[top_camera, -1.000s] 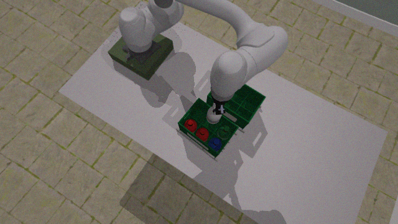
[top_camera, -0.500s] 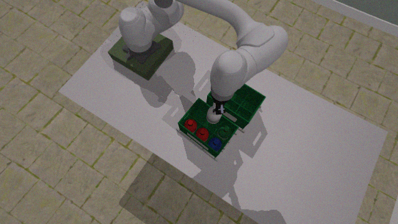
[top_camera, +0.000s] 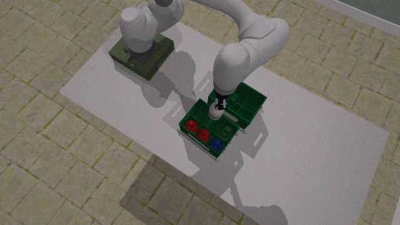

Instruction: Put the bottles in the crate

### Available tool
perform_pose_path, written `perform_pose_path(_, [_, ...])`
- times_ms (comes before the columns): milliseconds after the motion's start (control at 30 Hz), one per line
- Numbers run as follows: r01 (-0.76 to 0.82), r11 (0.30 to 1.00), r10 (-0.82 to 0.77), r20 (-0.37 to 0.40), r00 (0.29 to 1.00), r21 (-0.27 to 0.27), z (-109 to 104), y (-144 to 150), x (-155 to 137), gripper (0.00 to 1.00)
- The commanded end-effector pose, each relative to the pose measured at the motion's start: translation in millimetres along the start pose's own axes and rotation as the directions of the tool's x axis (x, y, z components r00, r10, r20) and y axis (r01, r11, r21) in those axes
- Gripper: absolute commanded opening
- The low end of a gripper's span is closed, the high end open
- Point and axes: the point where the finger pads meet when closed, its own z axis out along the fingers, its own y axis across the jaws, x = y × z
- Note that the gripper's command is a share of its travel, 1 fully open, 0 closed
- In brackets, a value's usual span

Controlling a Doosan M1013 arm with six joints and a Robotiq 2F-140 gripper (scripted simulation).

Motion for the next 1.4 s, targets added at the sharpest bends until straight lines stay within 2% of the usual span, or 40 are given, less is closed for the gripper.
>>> perform_pose_path(0, [-0.002, 1.0, 0.002, -0.003, 1.0, -0.001, 0, -9, 4, 0.0])
perform_pose_path(1367, [-0.002, 1.0, 0.002, -0.003, 1.0, -0.001, 0, -78, 31, 0.0])
